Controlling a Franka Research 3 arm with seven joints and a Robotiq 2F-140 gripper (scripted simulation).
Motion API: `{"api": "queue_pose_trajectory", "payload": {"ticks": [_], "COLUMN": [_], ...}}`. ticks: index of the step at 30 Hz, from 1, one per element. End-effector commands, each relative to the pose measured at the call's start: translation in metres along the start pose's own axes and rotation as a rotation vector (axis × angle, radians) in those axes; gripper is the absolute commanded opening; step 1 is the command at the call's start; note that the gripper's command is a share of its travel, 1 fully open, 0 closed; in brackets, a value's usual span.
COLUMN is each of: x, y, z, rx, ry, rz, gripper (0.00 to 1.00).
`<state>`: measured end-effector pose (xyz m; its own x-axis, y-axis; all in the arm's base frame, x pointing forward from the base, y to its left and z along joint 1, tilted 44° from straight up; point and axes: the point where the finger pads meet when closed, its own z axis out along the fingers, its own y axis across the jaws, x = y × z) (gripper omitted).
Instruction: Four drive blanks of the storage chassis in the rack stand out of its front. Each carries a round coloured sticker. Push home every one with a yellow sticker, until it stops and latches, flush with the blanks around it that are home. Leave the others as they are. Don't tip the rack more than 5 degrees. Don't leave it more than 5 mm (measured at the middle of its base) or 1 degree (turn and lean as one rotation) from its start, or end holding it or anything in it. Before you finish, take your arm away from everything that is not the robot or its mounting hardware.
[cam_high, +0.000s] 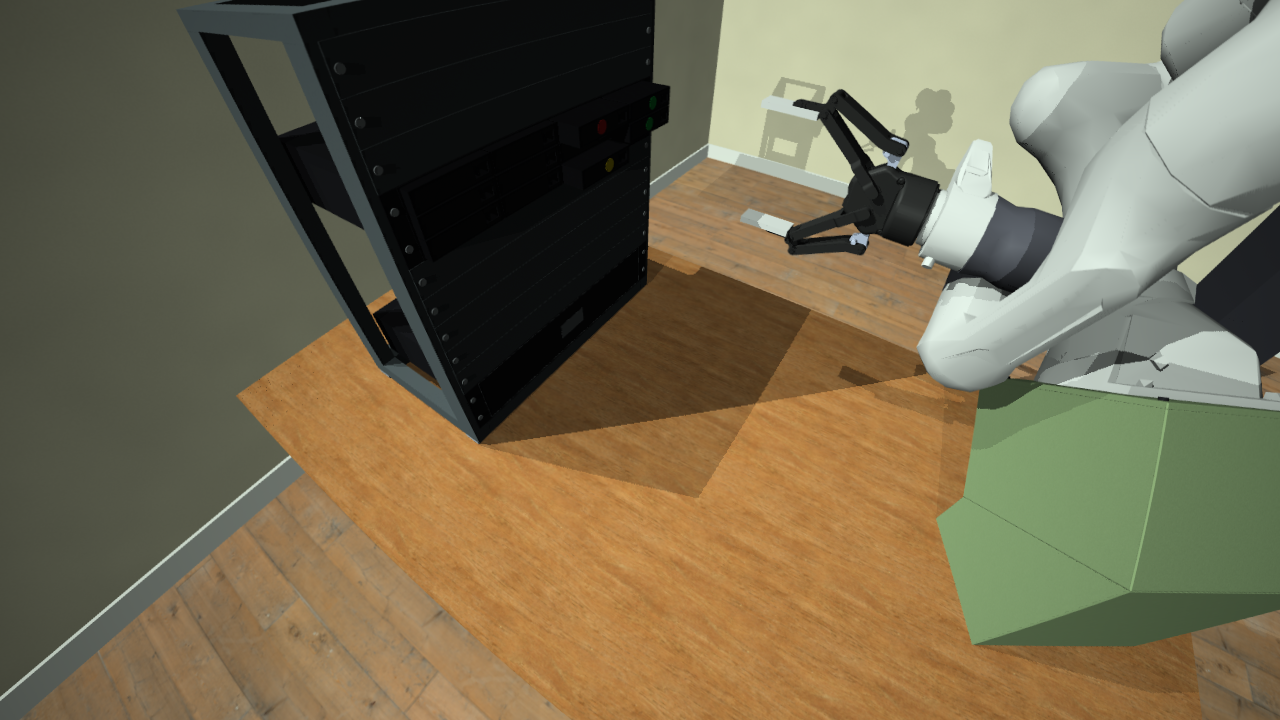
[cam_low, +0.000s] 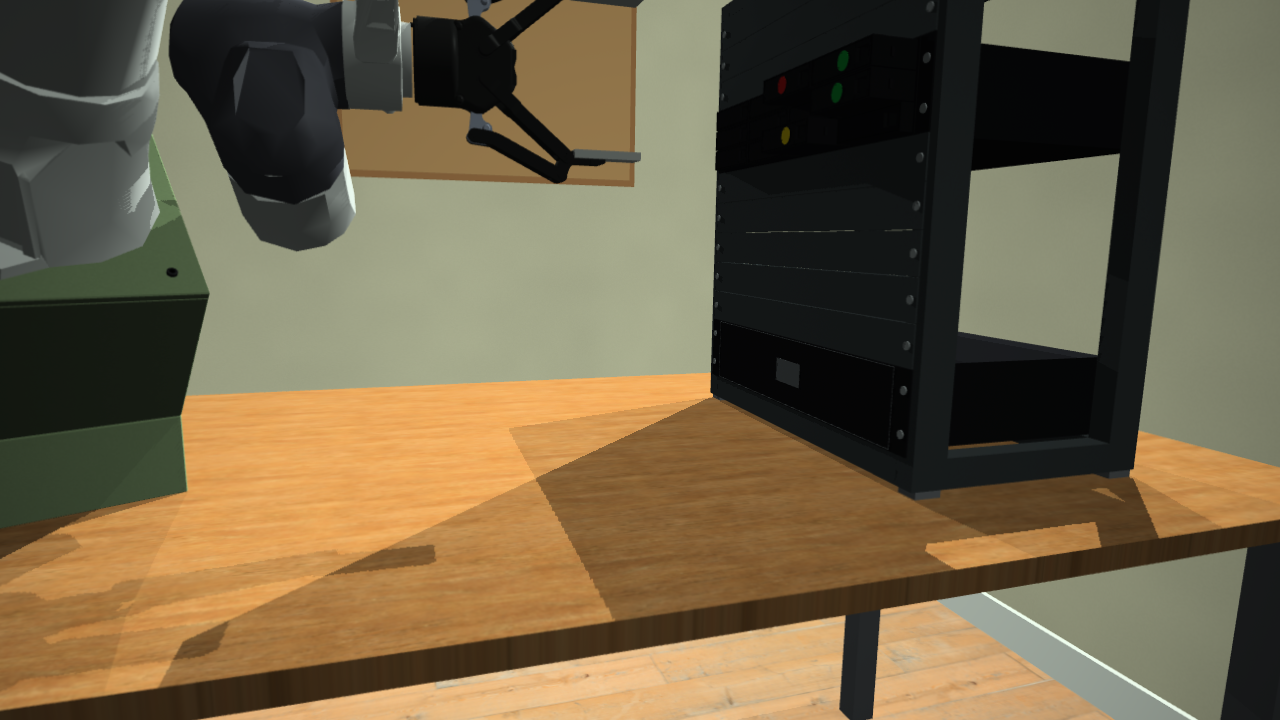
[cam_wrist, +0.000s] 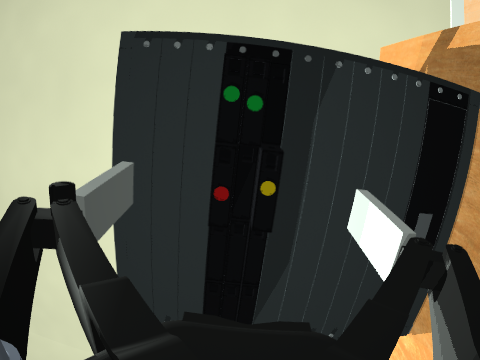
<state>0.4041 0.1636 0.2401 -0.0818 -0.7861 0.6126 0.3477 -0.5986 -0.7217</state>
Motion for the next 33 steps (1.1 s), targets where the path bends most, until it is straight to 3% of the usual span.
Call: {"api": "queue_pose_trajectory", "payload": {"ticks": [1,25,33], "x": [0.001,-0.002,-0.014], "y": [0.001,0.002,0.004], "z": [0.000,0.006,0.032], "rx": [-0.002,0.003,0.003], "ry": [0.002,0.000,0.000], "rz": [-0.009,-0.009,-0.009], "gripper": [1.00,1.00,1.00]}}
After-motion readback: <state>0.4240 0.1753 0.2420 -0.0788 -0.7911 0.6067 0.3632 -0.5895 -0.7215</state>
